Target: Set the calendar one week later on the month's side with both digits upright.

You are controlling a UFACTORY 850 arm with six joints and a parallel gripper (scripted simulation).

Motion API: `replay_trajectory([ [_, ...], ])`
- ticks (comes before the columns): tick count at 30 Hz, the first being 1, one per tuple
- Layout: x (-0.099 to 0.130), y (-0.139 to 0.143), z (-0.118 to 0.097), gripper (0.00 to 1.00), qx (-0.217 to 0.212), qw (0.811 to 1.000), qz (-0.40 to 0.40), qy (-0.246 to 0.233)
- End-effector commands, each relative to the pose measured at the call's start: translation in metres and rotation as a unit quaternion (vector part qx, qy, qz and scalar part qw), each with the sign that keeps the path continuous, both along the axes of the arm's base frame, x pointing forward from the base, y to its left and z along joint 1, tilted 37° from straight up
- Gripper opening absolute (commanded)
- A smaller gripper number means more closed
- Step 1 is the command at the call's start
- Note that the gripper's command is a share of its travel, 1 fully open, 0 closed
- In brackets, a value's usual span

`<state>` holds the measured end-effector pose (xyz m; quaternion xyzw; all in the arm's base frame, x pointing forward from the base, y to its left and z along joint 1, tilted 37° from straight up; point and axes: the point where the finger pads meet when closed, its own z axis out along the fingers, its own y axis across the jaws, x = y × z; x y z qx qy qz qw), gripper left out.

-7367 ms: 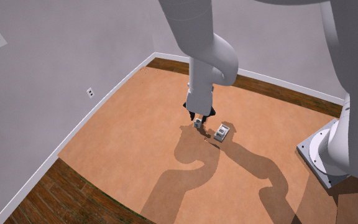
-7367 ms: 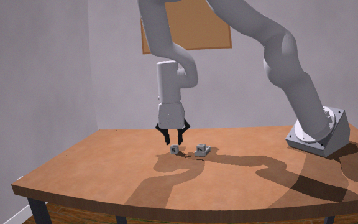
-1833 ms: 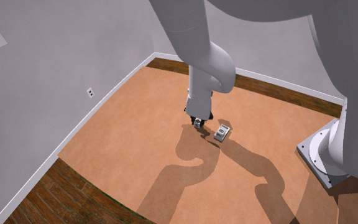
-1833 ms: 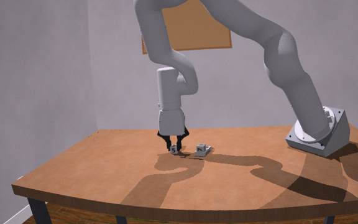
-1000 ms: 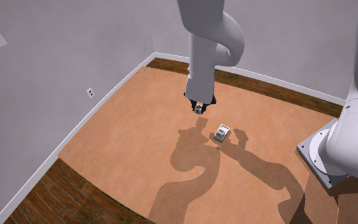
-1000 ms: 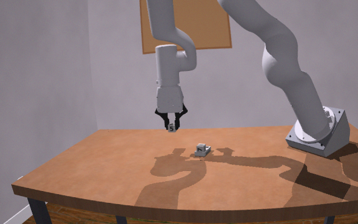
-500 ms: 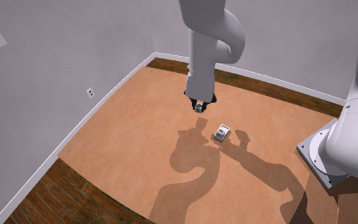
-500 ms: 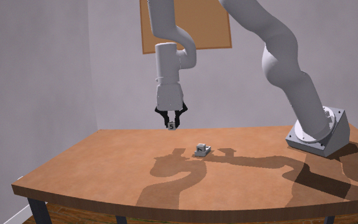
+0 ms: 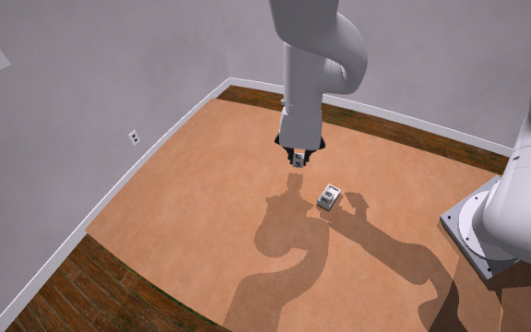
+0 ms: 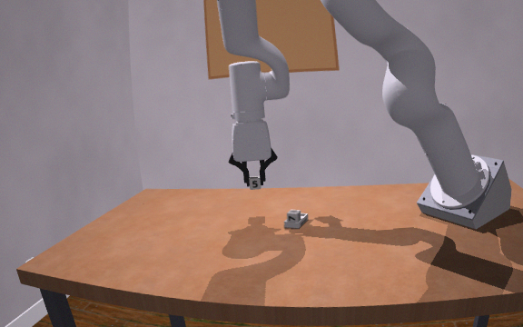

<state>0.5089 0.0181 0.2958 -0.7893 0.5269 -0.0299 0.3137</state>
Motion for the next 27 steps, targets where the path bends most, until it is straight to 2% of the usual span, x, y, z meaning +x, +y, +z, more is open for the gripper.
replay_trajectory([
  [1, -0.006, -0.002, -0.002, 0.27, -0.031, 0.996, 0.068, -0.044],
  [8, -0.014, -0.005, -0.006, 0.27, -0.073, 0.980, 0.157, -0.096],
  [11, -0.015, -0.005, -0.006, 0.27, -0.076, 0.978, 0.164, -0.100],
  [13, -0.020, -0.006, -0.009, 0.27, -0.100, 0.964, 0.213, -0.128],
  [14, -0.020, -0.006, -0.009, 0.27, -0.100, 0.963, 0.214, -0.128],
  [20, -0.028, -0.008, -0.012, 0.27, -0.137, 0.931, 0.292, -0.173],
  [21, -0.028, -0.008, -0.012, 0.27, -0.138, 0.930, 0.292, -0.174],
  [22, -0.030, -0.008, -0.013, 0.27, -0.149, 0.918, 0.316, -0.188],
  [23, -0.030, -0.009, -0.014, 0.27, -0.150, 0.916, 0.319, -0.189],
  [26, -0.035, -0.009, -0.016, 0.27, -0.170, 0.892, 0.361, -0.213],
  [27, -0.035, -0.009, -0.016, 0.27, -0.170, 0.892, 0.361, -0.213],
])
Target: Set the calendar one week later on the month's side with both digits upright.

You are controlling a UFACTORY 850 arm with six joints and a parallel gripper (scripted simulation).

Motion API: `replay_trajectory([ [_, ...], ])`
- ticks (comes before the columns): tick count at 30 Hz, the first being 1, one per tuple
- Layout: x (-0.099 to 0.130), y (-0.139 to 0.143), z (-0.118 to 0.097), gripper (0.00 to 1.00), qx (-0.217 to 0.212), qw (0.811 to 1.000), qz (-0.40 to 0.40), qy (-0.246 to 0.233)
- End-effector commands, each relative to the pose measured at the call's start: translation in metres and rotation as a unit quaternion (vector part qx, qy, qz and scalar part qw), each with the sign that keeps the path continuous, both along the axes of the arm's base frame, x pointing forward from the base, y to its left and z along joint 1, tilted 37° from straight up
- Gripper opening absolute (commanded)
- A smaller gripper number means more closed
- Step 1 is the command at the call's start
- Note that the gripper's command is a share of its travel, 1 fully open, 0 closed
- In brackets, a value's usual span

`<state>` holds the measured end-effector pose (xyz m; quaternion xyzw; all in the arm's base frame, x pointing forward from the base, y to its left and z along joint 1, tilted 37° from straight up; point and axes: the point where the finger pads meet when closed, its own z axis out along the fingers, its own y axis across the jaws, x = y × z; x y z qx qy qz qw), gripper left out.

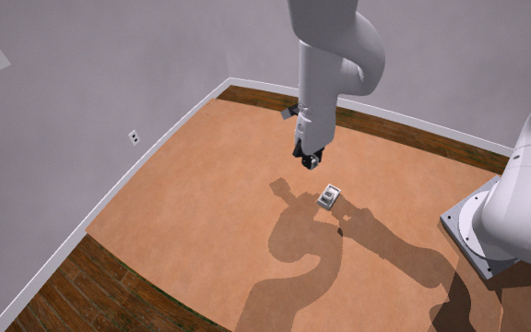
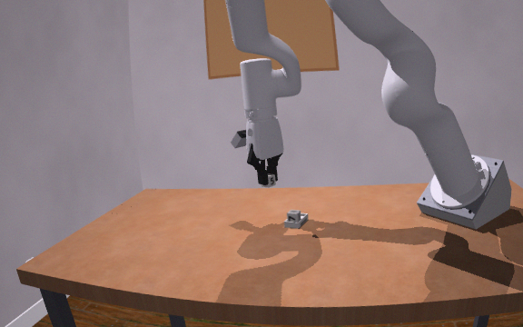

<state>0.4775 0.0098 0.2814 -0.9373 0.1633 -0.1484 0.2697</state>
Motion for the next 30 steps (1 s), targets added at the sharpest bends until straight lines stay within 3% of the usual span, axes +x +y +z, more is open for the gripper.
replay_trajectory([
  [1, -0.003, -0.001, -0.001, 0.27, -0.013, 0.998, 0.041, -0.035],
  [11, -0.016, -0.004, -0.007, 0.27, -0.076, 0.975, 0.176, -0.112],
  [15, -0.022, -0.005, -0.010, 0.27, -0.104, 0.956, 0.234, -0.145],
  [18, -0.022, -0.005, -0.010, 0.27, -0.104, 0.955, 0.235, -0.146],
  [20, -0.027, -0.006, -0.012, 0.27, -0.128, 0.934, 0.286, -0.174],
  [24, -0.031, -0.006, -0.013, 0.27, -0.144, 0.916, 0.320, -0.194],
  [30, -0.039, -0.007, -0.017, 0.27, -0.180, 0.869, 0.396, -0.237],
])
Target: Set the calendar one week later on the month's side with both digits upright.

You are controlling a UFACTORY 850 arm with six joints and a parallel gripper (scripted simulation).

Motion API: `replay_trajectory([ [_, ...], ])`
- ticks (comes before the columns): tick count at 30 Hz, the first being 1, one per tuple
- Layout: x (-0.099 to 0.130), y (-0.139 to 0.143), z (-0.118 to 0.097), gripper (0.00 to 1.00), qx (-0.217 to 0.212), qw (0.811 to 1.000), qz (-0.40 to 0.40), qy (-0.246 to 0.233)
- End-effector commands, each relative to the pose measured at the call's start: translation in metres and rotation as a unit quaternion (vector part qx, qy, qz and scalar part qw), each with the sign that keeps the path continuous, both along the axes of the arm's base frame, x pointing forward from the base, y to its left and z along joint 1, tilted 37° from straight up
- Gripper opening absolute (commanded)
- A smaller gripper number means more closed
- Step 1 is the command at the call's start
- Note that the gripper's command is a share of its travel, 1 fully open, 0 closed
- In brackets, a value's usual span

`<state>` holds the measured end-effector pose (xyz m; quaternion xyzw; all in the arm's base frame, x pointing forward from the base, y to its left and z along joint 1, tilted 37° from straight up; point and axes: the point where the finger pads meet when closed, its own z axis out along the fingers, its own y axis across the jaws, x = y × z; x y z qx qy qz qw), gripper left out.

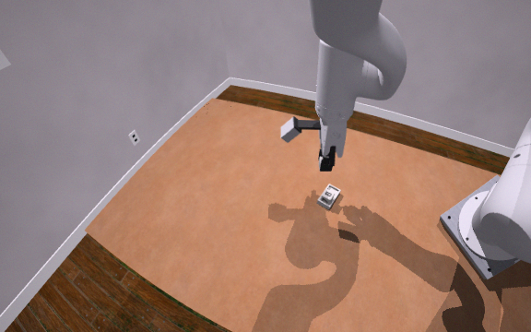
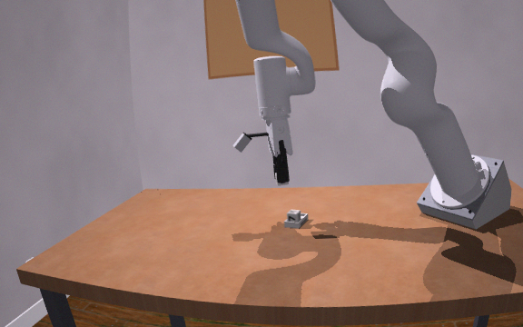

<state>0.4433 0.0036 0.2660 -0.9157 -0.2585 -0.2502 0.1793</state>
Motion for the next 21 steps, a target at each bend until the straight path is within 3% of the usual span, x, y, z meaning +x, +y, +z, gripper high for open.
replay_trajectory([
  [1, -0.005, -0.001, -0.002, 0.27, -0.020, 0.997, 0.054, -0.043],
  [12, -0.017, -0.002, -0.007, 0.27, -0.078, 0.974, 0.178, -0.114],
  [21, -0.027, -0.003, -0.012, 0.27, -0.128, 0.934, 0.284, -0.175],
])
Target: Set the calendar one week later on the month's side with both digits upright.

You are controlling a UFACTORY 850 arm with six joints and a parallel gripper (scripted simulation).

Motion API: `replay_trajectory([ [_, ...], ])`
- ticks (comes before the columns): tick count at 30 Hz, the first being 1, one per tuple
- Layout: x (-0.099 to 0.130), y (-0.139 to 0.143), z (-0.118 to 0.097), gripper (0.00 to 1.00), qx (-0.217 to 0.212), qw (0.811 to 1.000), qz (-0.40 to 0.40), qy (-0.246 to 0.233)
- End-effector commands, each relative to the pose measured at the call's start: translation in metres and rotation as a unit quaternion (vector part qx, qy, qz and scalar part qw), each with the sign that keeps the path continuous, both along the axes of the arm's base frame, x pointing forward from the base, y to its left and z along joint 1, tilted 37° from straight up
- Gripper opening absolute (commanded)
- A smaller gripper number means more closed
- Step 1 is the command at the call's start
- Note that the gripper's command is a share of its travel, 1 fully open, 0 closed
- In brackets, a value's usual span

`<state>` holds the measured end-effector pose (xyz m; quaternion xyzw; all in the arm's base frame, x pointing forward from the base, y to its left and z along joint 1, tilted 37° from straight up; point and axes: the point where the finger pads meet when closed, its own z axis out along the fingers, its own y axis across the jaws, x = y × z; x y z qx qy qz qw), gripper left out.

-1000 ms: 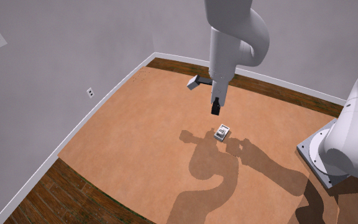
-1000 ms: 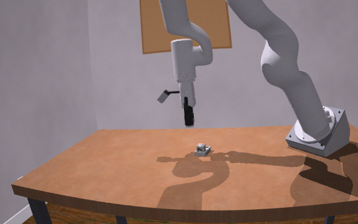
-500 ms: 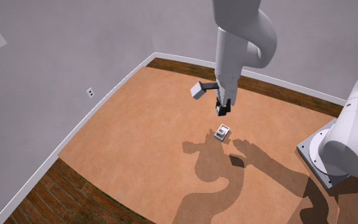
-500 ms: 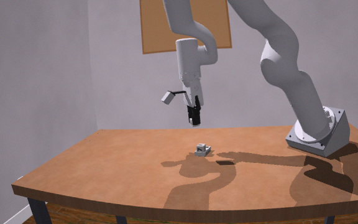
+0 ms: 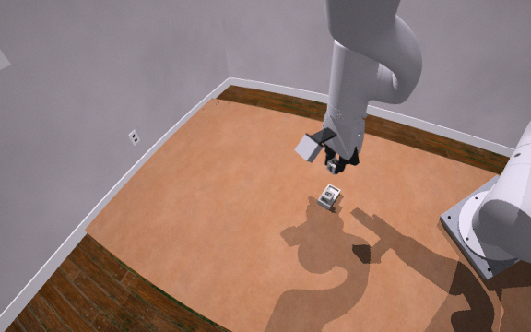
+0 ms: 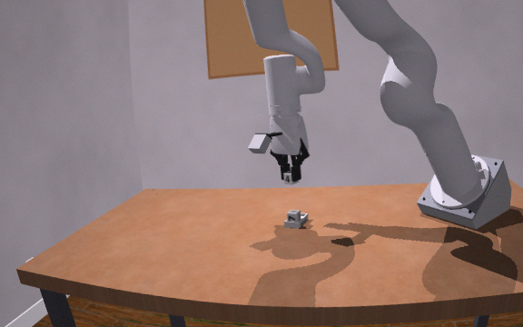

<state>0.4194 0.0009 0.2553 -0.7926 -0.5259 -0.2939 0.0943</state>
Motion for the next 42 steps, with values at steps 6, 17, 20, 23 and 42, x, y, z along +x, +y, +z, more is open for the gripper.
replay_trajectory([
  [6, -0.008, -0.001, -0.003, 0.27, -0.038, 0.993, 0.092, -0.064],
  [17, -0.013, -0.001, -0.005, 0.27, -0.058, 0.985, 0.135, -0.089],
  [20, -0.013, -0.001, -0.005, 0.27, -0.058, 0.985, 0.135, -0.089],
  [23, -0.013, -0.001, -0.005, 0.27, -0.058, 0.985, 0.135, -0.089],
  [42, -0.008, 0.004, -0.015, 0.27, -0.058, 0.985, 0.135, -0.090],
])
